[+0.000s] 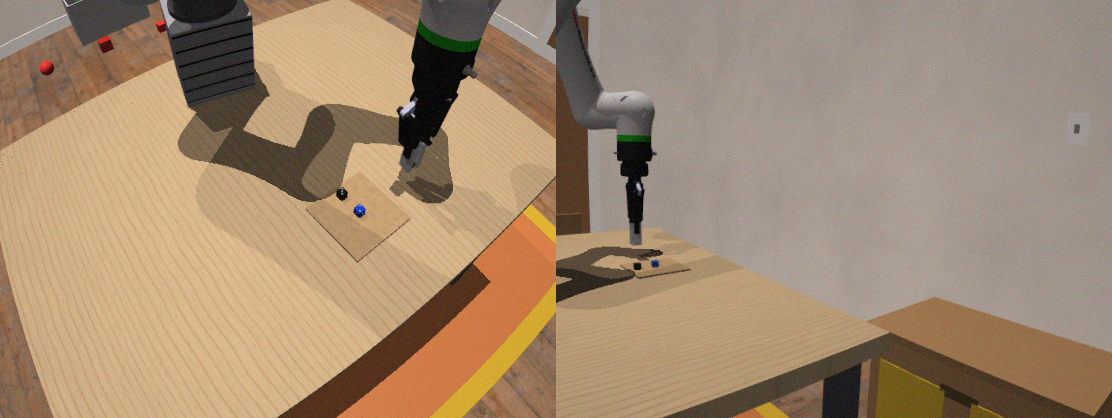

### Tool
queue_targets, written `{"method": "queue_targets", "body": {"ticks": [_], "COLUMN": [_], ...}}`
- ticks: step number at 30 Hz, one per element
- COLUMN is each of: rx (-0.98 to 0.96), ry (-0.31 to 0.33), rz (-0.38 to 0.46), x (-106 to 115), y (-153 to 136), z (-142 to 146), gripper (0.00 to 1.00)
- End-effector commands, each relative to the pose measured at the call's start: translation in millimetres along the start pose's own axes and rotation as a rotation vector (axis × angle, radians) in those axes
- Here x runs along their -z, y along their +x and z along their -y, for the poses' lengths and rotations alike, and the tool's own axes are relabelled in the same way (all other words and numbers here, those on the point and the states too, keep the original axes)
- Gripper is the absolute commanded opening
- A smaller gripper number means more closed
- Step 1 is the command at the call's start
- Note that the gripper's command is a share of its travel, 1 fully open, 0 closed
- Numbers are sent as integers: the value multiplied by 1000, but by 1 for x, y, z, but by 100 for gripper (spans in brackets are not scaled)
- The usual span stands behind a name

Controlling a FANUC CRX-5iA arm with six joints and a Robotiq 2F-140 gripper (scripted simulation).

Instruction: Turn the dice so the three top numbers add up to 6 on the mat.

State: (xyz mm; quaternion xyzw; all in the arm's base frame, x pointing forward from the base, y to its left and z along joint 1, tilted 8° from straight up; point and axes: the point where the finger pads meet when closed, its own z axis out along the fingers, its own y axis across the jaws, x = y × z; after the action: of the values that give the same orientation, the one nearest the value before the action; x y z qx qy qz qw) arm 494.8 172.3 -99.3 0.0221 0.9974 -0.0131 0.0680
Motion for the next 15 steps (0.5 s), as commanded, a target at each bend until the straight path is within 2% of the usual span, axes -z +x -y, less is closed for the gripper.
{"method": "queue_targets", "body": {"ticks": [1,2,8,15], "rx": [0,0,0,0], "ry": [0,0,0,0], "rz": [0,0,0,0], "x": [26,26,58,62], "y": [0,0,0,0], "z": [0,0,0,0], "gripper": [7,7,7,7]}}
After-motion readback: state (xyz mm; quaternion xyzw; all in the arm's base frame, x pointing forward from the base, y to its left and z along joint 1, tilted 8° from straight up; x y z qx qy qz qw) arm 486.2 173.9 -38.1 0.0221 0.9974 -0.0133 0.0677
